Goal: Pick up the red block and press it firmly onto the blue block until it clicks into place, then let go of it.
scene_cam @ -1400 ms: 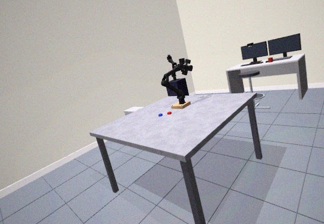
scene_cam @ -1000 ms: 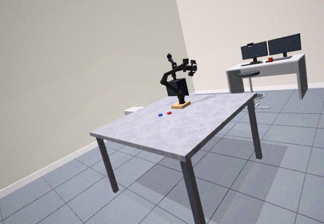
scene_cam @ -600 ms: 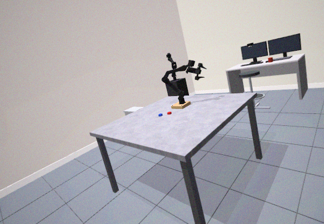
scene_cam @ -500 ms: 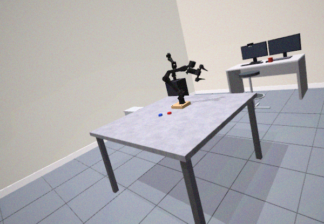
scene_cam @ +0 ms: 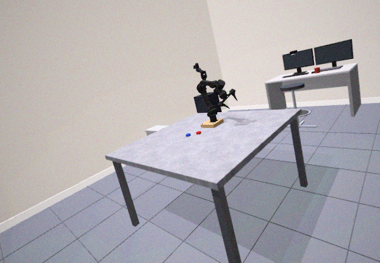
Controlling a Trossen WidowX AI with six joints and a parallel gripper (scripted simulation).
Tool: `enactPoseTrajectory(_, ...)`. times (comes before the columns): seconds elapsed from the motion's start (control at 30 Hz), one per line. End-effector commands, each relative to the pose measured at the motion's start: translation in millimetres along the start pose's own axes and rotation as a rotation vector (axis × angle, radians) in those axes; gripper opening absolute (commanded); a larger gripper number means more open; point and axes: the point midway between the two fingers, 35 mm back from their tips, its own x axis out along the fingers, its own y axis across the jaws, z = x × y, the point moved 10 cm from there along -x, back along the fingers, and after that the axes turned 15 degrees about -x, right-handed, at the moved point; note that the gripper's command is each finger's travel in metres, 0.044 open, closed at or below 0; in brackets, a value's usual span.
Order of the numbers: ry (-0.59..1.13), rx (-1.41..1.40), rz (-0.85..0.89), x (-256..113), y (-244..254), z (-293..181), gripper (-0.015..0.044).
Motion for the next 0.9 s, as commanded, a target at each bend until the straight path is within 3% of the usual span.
enactPoseTrajectory(0.0,-0.008,0.026,-0.194,1,-54,22,0.044)
enactPoseTrajectory(0.3,0.087,0.118,-0.491,-24,-163,33,0.044)
enactPoseTrajectory(0.63,0.307,0.28,-0.64,-77,-269,-10,0.044)
enactPoseTrajectory(0.87,0.344,0.303,-0.64,-86,-282,-20,0.044)
